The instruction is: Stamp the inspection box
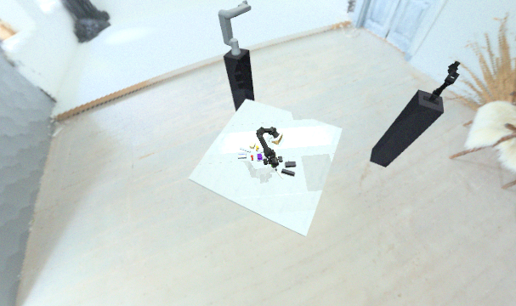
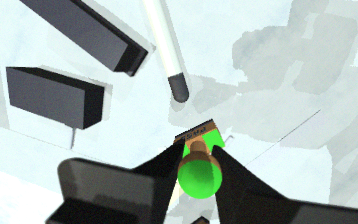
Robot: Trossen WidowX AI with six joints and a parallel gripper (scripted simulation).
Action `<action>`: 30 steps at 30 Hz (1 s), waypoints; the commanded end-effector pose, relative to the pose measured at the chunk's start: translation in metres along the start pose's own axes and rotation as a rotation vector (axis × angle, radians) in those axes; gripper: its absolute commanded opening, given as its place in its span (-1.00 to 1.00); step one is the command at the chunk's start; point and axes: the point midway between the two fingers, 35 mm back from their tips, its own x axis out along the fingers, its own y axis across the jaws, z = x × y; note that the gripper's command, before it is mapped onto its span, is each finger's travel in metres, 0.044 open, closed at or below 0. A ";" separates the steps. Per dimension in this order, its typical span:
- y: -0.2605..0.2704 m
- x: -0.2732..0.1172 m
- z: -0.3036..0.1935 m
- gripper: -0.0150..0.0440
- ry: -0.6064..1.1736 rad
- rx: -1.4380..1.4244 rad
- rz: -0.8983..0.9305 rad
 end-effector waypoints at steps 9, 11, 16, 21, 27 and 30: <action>0.000 0.023 -0.002 -0.49 0.005 -0.008 -0.007; 0.000 0.026 -0.002 -0.49 0.005 -0.008 -0.007; 0.000 0.034 -0.003 -0.49 0.006 -0.008 -0.008; 0.000 0.042 -0.003 -0.49 0.006 -0.008 -0.008; -0.001 0.041 -0.002 -0.40 0.003 0.001 -0.002; -0.001 0.041 -0.002 -0.14 0.003 0.001 -0.002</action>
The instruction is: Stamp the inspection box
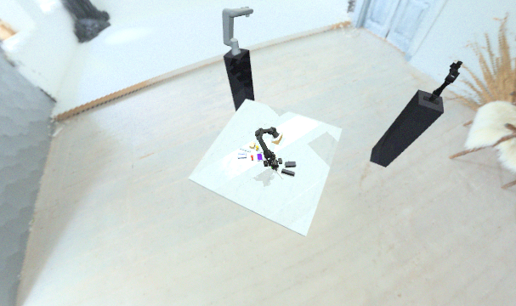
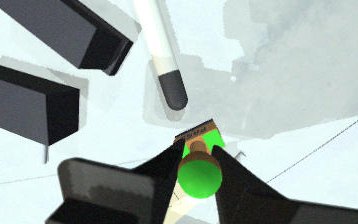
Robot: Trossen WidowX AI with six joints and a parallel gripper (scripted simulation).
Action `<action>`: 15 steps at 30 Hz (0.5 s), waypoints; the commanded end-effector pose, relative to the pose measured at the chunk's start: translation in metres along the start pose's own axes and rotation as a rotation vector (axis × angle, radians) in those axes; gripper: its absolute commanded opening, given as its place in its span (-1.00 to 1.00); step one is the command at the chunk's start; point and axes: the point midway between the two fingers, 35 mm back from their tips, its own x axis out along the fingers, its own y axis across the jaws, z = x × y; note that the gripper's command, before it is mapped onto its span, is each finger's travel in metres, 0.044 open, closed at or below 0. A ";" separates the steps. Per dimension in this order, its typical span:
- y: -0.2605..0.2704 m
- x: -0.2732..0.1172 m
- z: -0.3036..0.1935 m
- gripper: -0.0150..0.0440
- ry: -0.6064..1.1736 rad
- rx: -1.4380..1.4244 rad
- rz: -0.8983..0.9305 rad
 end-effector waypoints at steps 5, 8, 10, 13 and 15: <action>0.000 0.000 0.000 0.31 0.000 0.001 0.000; 0.000 0.000 0.000 0.36 0.000 0.001 0.000; 0.000 -0.008 0.002 0.36 -0.001 -0.003 0.000; 0.000 -0.045 0.006 0.36 -0.004 -0.021 -0.002; 0.000 -0.072 0.006 0.36 -0.005 -0.034 -0.005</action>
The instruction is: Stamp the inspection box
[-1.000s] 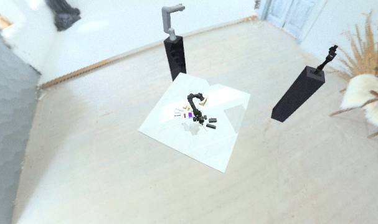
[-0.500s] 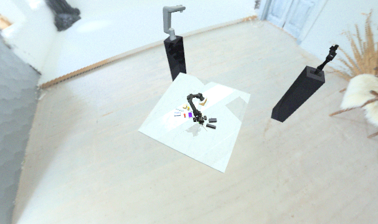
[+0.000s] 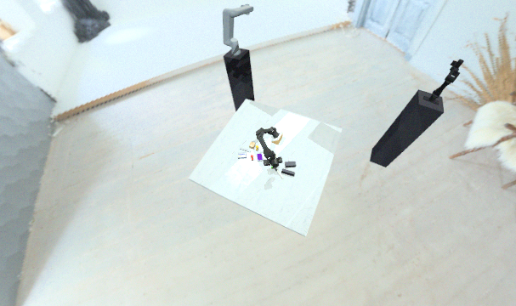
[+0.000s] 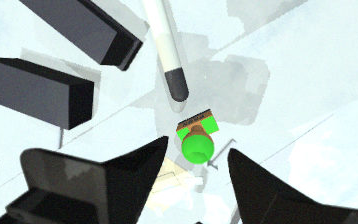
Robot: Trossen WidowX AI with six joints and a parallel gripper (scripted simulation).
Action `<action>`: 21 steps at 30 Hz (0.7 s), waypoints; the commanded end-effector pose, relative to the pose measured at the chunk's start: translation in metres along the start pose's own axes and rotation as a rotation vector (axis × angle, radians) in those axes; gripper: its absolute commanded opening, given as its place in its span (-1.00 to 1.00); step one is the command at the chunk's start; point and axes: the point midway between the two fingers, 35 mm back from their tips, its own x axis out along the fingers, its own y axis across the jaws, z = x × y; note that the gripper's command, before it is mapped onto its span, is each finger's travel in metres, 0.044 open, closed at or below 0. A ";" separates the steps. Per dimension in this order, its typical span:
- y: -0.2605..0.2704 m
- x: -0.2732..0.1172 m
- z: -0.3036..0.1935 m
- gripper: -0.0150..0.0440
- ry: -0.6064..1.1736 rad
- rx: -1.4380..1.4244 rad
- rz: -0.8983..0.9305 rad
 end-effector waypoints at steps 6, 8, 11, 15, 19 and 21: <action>0.004 -0.091 -0.003 0.36 -0.026 -0.032 -0.010; 0.004 -0.091 -0.003 0.36 -0.026 -0.032 -0.010; 0.004 -0.091 -0.003 0.36 -0.026 -0.032 -0.010; 0.004 -0.091 -0.003 0.36 -0.026 -0.032 -0.010; 0.004 -0.091 -0.003 0.36 -0.026 -0.032 -0.010; 0.004 -0.091 -0.003 0.36 -0.026 -0.032 -0.010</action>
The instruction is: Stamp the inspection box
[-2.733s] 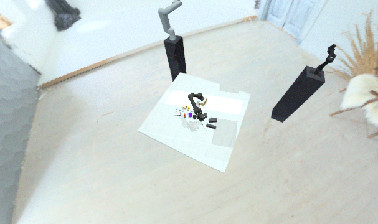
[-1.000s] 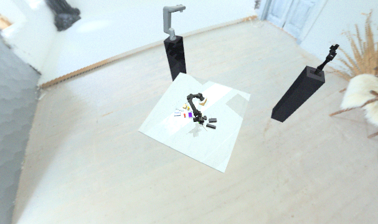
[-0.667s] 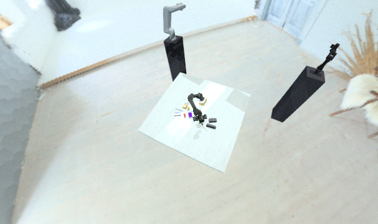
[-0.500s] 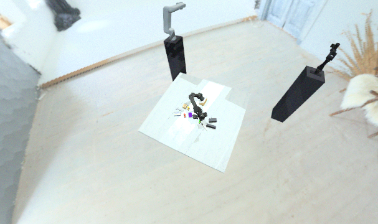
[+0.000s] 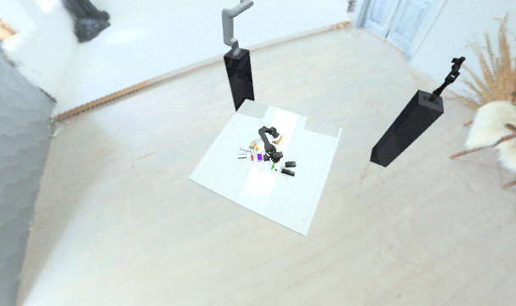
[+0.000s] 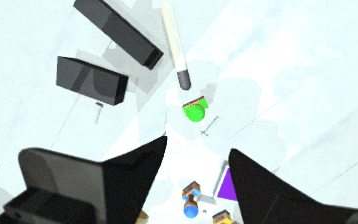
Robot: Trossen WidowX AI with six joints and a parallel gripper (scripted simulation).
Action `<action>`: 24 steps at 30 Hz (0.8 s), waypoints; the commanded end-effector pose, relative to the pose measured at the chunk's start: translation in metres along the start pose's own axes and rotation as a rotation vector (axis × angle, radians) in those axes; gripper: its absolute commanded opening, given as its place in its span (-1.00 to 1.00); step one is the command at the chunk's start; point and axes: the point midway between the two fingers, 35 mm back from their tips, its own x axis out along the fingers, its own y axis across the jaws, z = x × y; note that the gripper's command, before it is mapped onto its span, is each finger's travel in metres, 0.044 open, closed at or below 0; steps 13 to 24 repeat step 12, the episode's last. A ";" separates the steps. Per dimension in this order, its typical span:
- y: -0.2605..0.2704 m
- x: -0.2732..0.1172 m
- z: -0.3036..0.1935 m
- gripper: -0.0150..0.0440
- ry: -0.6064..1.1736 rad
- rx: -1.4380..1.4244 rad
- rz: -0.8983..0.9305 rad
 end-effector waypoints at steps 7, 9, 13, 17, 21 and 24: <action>0.000 0.000 0.000 0.36 -0.001 0.001 0.000; 0.000 0.000 0.000 0.36 -0.001 0.001 0.000; 0.000 0.000 0.000 0.36 -0.001 0.001 0.000; 0.000 0.000 0.000 0.36 -0.001 0.001 0.000; 0.000 0.000 0.000 0.36 -0.001 0.001 0.000; 0.000 0.000 0.000 0.36 -0.001 0.001 0.000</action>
